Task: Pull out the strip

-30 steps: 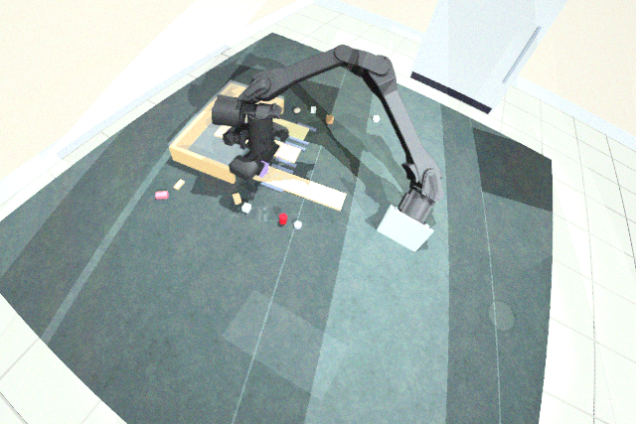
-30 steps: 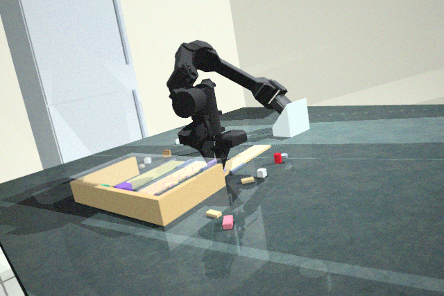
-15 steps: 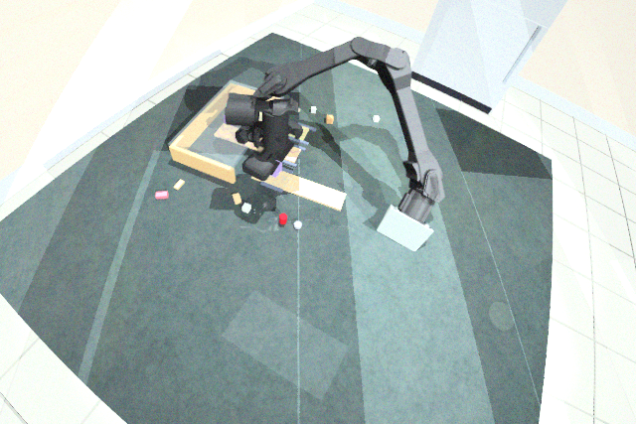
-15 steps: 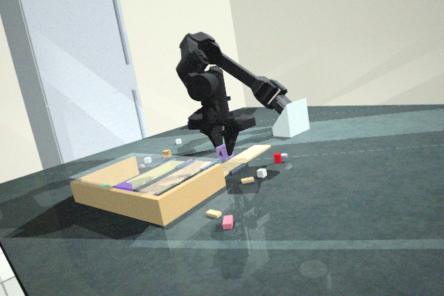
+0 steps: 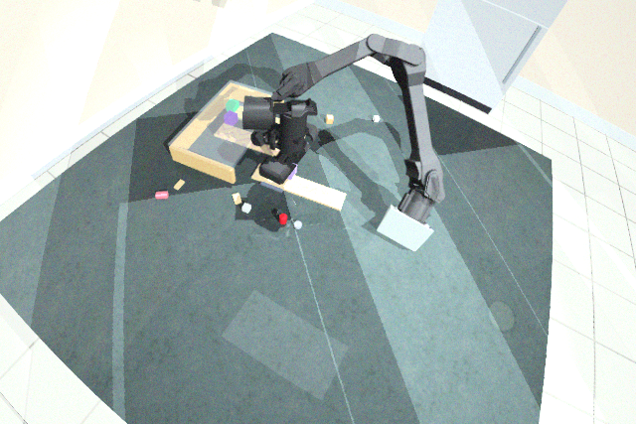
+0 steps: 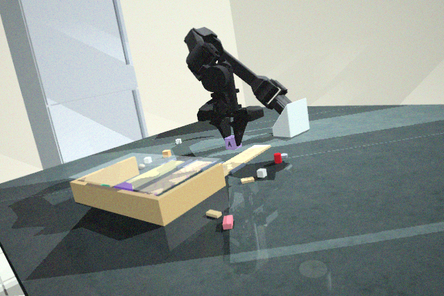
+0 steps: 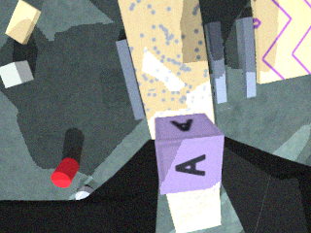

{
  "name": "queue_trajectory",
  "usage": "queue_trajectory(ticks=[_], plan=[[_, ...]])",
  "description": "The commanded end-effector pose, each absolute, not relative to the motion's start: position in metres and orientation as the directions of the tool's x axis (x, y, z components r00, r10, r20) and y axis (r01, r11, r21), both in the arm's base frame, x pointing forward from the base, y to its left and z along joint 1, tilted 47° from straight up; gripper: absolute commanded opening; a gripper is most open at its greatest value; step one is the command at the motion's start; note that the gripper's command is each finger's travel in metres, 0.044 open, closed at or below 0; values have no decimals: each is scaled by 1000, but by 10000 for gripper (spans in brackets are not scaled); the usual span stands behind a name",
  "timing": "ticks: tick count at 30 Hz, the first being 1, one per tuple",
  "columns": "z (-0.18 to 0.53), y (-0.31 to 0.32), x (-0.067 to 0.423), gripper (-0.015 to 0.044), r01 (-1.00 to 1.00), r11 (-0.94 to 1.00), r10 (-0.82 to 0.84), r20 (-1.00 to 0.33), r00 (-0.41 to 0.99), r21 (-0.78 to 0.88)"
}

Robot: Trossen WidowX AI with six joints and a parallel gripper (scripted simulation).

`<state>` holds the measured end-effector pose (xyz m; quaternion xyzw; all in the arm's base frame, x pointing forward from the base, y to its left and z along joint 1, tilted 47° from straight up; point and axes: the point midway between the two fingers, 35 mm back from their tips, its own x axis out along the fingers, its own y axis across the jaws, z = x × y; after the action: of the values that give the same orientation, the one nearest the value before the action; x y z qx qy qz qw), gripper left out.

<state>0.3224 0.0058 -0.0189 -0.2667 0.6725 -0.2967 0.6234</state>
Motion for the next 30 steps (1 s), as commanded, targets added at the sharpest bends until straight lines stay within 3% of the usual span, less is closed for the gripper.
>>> queue_trajectory(ticks=[1, 30], plan=[[-16, 8, 309, 0, 20, 686, -724, -686, -71, -727], [9, 35, 306, 0, 20, 687, -723, -687, -72, -726]])
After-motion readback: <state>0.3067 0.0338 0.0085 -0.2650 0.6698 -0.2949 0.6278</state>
